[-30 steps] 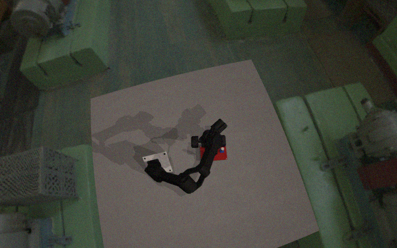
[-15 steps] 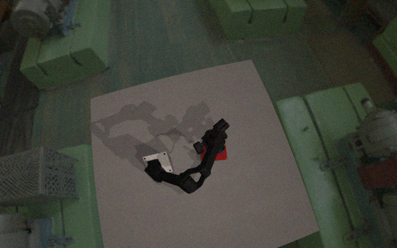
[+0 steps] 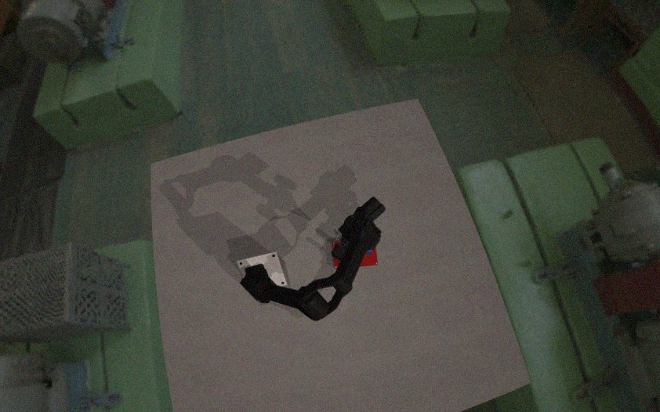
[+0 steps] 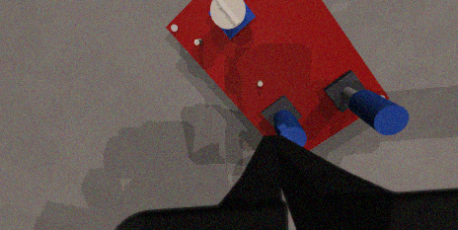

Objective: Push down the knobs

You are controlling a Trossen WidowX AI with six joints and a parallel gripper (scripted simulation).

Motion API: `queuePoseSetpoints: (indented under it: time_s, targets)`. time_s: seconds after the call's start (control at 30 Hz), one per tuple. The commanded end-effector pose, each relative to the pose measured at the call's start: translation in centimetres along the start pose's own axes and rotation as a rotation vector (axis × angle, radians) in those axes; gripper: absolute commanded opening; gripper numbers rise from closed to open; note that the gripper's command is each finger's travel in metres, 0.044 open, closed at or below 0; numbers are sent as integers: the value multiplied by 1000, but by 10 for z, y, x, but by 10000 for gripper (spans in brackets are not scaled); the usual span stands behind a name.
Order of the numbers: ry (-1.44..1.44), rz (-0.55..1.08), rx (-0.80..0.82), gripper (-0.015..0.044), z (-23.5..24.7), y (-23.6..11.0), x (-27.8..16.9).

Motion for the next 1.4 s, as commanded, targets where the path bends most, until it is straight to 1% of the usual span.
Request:
queuePoseSetpoints:
  time_s: [0.0, 1.37]
  targets:
    - [-163, 0, -2, 0, 1, -1, 4]
    - [-1590, 12, -11, 0, 5, -10, 31]
Point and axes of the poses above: the point midway between the two fingers, 35 mm back from their tips, its own y axis out along the fingers, its own z axis across the jaws, x = y × z, the point moved 3 cm from there along -y, back along the fingers, and after that the axes turned 12 degrees about -y, right-handed, at the moved point
